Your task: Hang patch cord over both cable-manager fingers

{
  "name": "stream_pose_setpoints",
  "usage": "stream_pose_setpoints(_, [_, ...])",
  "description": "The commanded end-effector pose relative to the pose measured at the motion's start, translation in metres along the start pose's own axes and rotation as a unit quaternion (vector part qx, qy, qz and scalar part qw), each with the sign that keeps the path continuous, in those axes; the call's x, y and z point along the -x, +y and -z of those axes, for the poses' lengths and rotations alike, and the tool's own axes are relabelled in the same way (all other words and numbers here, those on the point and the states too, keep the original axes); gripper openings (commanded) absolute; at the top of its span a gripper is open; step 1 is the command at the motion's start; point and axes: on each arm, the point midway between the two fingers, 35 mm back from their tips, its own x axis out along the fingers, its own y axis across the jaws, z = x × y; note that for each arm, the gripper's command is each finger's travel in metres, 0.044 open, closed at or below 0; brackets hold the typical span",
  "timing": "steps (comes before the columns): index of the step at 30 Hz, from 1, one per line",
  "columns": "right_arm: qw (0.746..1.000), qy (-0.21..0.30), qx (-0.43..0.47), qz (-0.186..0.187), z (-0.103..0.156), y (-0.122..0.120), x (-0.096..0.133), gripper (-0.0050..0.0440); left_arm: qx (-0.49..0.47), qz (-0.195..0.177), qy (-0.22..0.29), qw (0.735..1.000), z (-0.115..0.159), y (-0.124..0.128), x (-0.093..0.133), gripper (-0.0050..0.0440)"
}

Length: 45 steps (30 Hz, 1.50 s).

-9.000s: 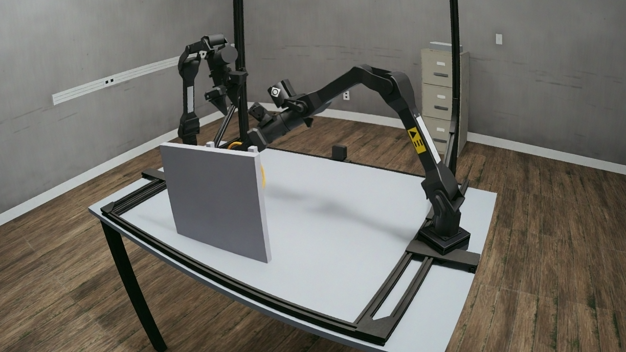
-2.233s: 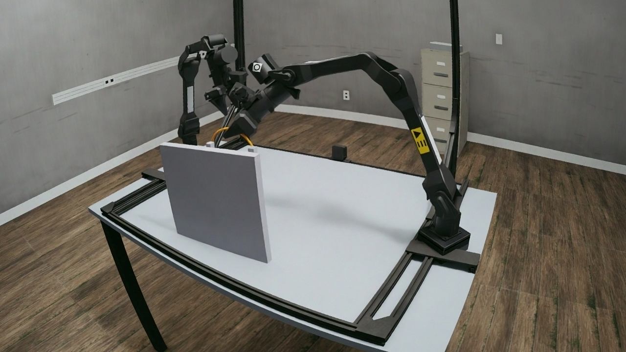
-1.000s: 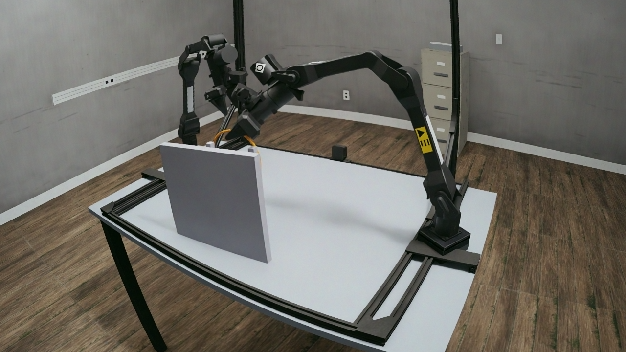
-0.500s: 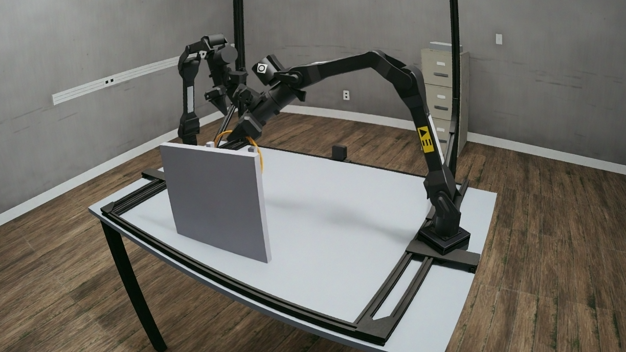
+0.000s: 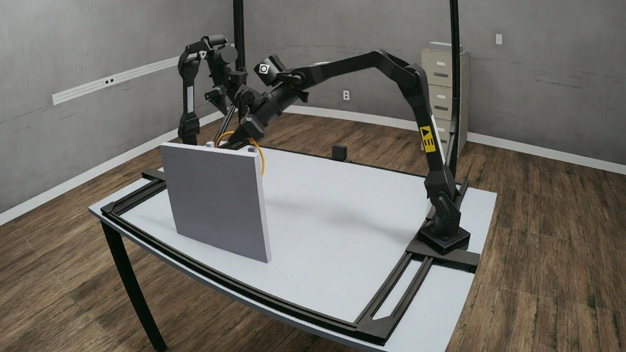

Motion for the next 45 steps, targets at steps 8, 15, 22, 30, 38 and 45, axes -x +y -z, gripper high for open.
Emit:
stream_pose_setpoints(8, [1.000,-0.008,0.002,0.006,0.001,0.002,0.008,0.0440,0.009,0.007,-0.020,1.000,-0.012,0.010,0.018,0.0025])
stream_pose_setpoints(15, [1.000,-0.008,0.002,0.006,0.001,0.002,0.008,0.0440,0.009,0.007,-0.020,1.000,-0.010,0.013,0.019,0.0025])
stream_pose_setpoints(22, [1.000,-0.008,0.002,0.006,0.001,0.002,0.008,0.0440,0.009,0.007,-0.020,1.000,-0.008,0.017,0.020,0.0025])
stream_pose_setpoints(30, [1.000,-0.008,0.002,0.006,0.001,0.002,0.008,0.0440,0.009,0.007,-0.020,1.000,-0.007,0.019,0.021,0.0025])
stream_pose_setpoints(38, [1.000,-0.008,0.002,0.006,0.001,0.002,0.008,0.0440,0.009,0.007,-0.020,1.000,-0.005,0.021,0.022,0.0025])
stream_pose_setpoints(45, [1.000,-0.008,0.002,0.006,0.001,0.002,0.008,0.0440,0.009,0.007,-0.020,1.000,-0.004,0.023,0.023,0.0025])
